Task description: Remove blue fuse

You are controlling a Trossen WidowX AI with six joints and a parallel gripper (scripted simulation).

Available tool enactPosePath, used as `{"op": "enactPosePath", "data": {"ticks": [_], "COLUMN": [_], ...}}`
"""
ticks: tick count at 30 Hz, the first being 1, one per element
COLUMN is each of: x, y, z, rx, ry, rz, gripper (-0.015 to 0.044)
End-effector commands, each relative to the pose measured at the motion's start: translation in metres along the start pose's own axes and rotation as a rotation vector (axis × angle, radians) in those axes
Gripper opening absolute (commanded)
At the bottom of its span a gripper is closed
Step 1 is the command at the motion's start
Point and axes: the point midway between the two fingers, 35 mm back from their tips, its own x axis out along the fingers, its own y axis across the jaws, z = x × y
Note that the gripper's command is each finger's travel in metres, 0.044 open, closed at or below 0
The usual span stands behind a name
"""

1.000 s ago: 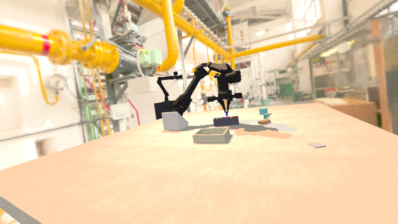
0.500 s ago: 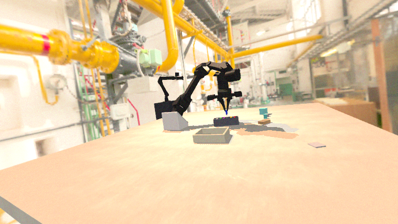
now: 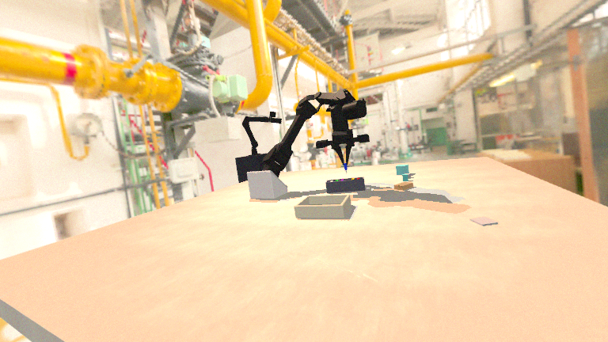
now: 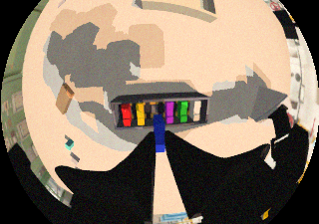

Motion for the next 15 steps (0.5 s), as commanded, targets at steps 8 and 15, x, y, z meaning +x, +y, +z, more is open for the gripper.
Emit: {"op": "enactPosePath", "data": {"ticks": [8,15], "x": [-0.007,-0.010], "y": [0.002,-0.003], "z": [0.055,0.096], "rx": [-0.003,-0.003], "ry": [-0.023,-0.030], "rz": [-0.002,-0.003], "gripper": [0.0000,0.0000]}}
